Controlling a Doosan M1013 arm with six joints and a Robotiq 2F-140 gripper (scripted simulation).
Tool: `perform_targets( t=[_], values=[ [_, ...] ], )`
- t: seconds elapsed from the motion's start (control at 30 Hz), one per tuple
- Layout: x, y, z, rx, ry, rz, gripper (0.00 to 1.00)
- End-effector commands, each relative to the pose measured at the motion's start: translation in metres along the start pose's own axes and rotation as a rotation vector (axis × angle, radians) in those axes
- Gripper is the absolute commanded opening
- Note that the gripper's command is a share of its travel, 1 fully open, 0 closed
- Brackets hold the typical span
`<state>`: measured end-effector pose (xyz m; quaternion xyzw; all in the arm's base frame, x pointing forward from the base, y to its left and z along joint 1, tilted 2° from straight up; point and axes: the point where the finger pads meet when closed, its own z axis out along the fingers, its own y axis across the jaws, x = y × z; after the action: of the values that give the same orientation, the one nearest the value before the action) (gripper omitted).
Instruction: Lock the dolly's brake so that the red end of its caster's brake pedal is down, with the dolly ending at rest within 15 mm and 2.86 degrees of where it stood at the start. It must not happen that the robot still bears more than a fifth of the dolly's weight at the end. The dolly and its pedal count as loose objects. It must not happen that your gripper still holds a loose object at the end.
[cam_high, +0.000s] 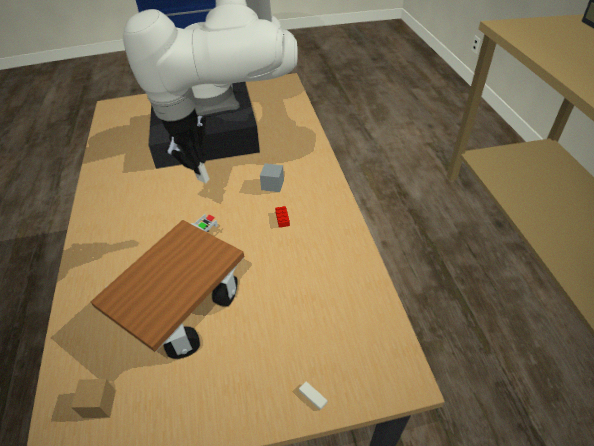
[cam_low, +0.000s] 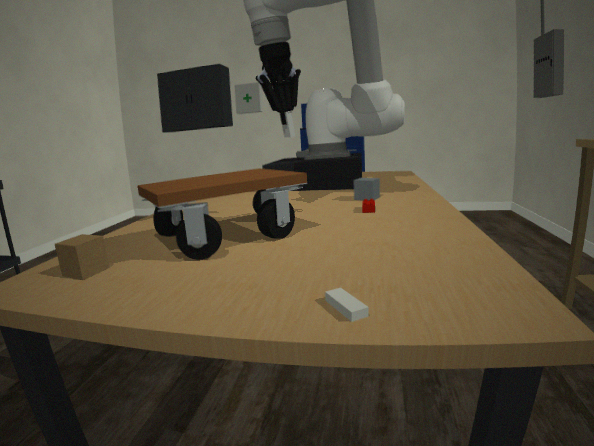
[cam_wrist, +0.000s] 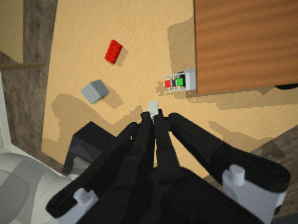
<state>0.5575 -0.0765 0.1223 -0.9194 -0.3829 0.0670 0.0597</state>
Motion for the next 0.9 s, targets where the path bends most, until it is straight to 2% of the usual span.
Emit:
perform_targets(
  t=[0.0, 0.07, 0.3, 0.53, 0.87],
  values=[
    [0.015, 0.016, -0.010, -0.163, 0.057, 0.085, 0.00],
    [0.017, 0.018, -0.012, -0.180, 0.068, 0.095, 0.00],
    [0.017, 0.018, -0.012, -0.181, 0.068, 0.095, 0.00],
    [0.015, 0.022, 0.027, -0.175, 0.054, 0.099, 0.00],
    [0.015, 0.022, 0.028, -0.175, 0.054, 0.099, 0.00]
  ],
)
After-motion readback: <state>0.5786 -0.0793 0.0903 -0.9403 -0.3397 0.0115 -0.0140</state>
